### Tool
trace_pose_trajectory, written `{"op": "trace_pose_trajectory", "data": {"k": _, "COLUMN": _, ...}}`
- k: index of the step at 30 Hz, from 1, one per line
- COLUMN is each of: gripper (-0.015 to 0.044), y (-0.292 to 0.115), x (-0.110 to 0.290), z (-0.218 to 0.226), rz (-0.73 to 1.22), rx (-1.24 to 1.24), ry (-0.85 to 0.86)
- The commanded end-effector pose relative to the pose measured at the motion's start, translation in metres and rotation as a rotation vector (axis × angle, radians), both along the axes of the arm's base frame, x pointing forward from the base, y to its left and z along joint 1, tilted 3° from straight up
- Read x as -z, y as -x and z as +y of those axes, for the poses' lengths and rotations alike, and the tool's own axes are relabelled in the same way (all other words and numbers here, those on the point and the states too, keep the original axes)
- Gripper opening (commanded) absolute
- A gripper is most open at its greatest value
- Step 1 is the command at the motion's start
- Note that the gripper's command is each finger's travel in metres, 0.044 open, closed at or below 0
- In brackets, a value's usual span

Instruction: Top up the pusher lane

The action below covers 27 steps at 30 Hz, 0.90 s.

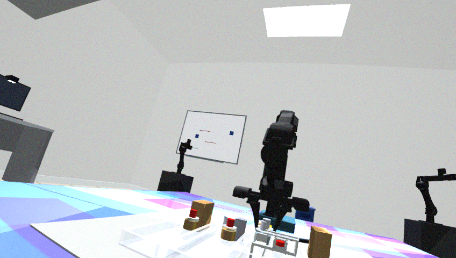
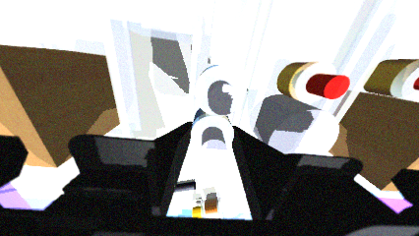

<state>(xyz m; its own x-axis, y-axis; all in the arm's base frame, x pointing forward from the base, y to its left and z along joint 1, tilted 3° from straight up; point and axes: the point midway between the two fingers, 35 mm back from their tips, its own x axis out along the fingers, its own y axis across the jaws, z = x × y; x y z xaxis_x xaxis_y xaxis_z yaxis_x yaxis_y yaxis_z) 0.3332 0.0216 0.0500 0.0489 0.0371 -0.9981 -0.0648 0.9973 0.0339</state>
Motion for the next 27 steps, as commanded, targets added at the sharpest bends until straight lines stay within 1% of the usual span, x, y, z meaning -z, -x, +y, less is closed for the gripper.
{"op": "trace_pose_trajectory", "data": {"k": 1, "gripper": 0.0, "y": -0.0028, "x": -0.0001, "z": -0.0001, "rz": -0.016, "rx": 0.003, "ry": 0.002}}
{"op": "trace_pose_trajectory", "data": {"k": 27, "gripper": 0.0, "y": 0.0015, "x": 0.0003, "z": -0.0004, "rz": -0.016, "rx": 0.003, "ry": 0.002}}
